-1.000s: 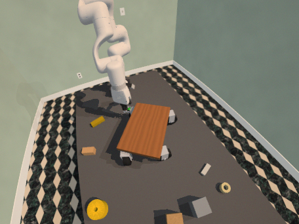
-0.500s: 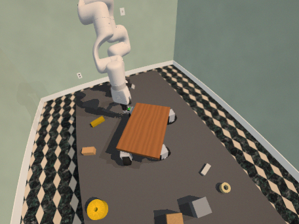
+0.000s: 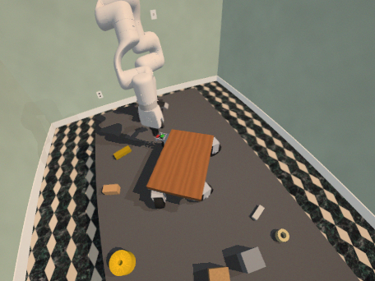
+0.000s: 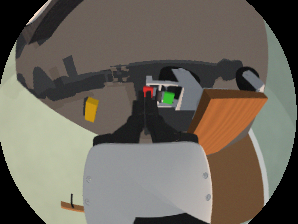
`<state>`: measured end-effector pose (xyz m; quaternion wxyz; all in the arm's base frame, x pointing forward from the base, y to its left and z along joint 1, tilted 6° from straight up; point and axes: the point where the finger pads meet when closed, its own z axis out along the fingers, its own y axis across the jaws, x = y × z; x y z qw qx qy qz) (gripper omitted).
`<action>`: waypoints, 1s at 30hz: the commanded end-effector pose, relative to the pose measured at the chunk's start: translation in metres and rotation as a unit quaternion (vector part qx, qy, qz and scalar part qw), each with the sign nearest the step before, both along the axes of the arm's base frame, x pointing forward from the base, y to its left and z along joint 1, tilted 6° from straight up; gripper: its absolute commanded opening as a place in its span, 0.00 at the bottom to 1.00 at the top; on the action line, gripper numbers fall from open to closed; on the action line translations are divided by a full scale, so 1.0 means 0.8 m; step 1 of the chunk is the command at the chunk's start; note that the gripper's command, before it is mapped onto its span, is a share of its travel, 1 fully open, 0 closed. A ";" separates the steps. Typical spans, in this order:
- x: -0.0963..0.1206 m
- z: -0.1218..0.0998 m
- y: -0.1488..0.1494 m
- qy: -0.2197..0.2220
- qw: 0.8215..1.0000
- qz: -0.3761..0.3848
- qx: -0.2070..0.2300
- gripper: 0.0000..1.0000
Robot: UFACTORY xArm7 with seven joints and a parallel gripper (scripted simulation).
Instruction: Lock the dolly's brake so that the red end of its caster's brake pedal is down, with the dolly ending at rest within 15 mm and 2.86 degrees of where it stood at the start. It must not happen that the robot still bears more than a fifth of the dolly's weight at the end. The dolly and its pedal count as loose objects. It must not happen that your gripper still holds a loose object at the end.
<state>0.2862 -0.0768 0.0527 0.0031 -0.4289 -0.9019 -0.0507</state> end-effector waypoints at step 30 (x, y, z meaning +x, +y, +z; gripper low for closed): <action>-0.001 0.086 -0.008 -0.005 1.000 -0.001 -0.002 0.00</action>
